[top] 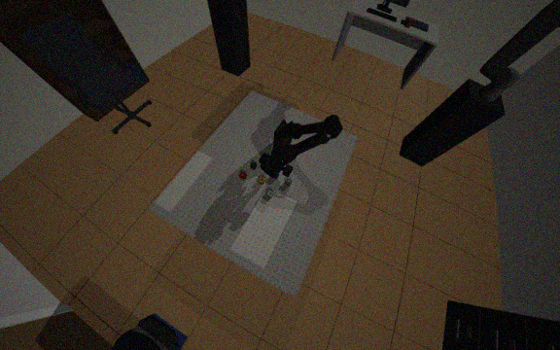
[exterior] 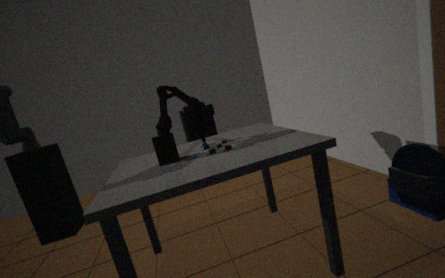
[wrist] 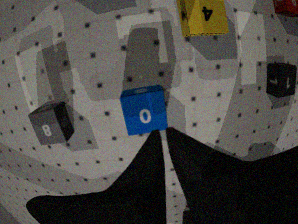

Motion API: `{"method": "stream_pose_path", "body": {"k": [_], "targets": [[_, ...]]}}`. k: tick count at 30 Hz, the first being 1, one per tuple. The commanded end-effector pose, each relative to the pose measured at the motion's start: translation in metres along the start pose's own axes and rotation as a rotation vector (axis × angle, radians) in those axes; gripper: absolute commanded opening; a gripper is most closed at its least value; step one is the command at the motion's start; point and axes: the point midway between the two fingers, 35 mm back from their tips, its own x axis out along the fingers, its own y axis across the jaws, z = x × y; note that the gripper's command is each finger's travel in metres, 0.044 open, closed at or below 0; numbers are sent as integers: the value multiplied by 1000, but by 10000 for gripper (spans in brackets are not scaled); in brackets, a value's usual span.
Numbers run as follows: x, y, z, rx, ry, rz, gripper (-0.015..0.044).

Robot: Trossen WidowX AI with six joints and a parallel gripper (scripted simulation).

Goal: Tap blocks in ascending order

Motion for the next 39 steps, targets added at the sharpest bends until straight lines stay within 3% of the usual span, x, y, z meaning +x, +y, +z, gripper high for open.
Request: {"method": "stream_pose_path", "body": {"k": [1, 4, 6, 14, 24, 32, 39], "targets": [[-26, -2, 4, -5, -5, -8, 20], [-73, -1, 2, -4, -3, -8, 20], [-84, 0, 0, -5, -3, -5, 20], [-84, -2, 1, -5, -3, -6, 20], [-86, -124, 21, -6, -5, -15, 20], [-86, -133, 21, -7, -5, -14, 20], [-4, -133, 21, -8, -6, -10, 20]]}}
